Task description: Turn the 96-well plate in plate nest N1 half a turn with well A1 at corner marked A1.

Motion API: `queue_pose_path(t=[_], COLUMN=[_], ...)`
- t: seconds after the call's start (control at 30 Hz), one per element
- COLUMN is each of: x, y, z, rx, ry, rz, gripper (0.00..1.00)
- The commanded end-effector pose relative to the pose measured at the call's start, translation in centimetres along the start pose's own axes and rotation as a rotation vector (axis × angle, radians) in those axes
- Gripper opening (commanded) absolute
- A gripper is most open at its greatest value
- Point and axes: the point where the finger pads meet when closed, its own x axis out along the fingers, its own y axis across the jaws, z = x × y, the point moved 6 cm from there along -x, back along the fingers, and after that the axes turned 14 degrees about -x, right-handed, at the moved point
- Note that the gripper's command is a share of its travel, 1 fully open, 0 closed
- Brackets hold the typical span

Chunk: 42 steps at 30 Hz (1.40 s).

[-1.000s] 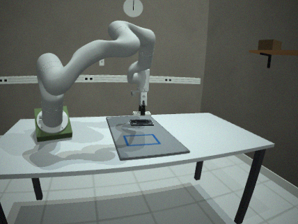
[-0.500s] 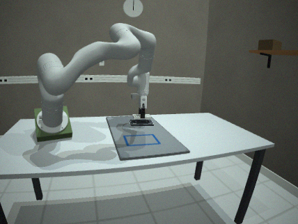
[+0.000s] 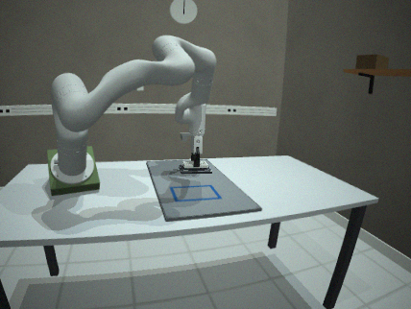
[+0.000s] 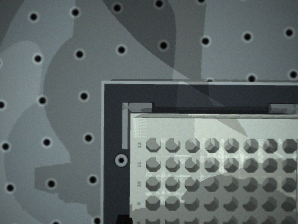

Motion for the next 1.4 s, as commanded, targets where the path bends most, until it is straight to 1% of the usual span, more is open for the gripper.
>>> queue_pose_path(t=[0.0,1.37], x=[-0.05,0.37], y=[0.01,0.01], z=[0.10,0.09], rx=[0.001,0.001], ry=[-0.002,-0.002], rz=[0.001,0.001], gripper=[0.00,0.00])
